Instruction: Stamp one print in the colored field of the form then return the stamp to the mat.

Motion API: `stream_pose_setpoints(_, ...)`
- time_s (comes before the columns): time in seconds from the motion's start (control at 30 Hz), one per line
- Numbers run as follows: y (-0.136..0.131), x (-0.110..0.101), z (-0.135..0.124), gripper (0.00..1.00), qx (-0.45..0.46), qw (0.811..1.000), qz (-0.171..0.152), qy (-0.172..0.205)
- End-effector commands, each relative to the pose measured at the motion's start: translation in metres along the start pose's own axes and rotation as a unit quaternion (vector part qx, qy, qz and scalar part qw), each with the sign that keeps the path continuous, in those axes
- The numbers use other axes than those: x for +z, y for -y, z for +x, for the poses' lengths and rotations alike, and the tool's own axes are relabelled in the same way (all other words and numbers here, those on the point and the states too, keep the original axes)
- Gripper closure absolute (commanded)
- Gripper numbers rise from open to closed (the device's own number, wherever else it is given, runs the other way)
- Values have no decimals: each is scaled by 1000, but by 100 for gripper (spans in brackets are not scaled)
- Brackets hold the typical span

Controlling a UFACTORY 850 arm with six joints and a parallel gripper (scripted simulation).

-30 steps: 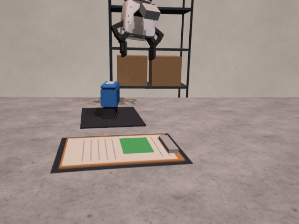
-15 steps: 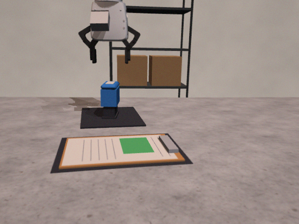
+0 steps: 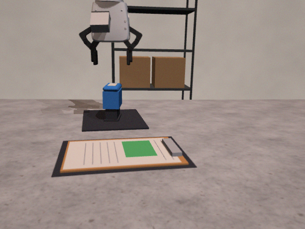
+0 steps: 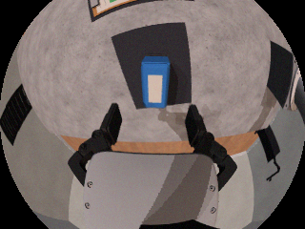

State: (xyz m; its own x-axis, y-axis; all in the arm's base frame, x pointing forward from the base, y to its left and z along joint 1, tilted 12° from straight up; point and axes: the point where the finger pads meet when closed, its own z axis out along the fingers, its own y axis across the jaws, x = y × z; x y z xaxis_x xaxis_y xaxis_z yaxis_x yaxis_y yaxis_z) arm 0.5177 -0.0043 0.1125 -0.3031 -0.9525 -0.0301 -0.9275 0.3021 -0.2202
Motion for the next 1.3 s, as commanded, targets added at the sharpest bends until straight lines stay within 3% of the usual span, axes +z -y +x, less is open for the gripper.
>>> stream_pose_setpoints(0.0, 1, -1, 0, 0, 0, 1000, 1, 0)
stream_pose_setpoints(0.17, 1, -4, 0, 0, 0, 1000, 0, 0)
stream_pose_setpoints(0.37, 2, -50, 1, 0, -2, 1000, -12, 8)
stream_pose_setpoints(0.63, 6, -50, 7, 0, 18, 1000, -12, 7)
stream_pose_setpoints(0.73, 35, -46, 67, 0, 152, 988, -14, 1)
stream_pose_setpoints(0.83, 41, -46, 100, 0, 226, 974, -13, -1)
stream_pose_setpoints(1.07, 61, -46, 196, 0, 420, 907, -10, -5)
stream_pose_setpoints(1.13, 61, -46, 196, 0, 420, 907, -10, -5)
stream_pose_setpoints(1.17, 72, -45, 235, 0, 496, 868, -10, -5)
stream_pose_setpoints(1.27, 81, -29, 263, 0, 554, 832, -10, -4)
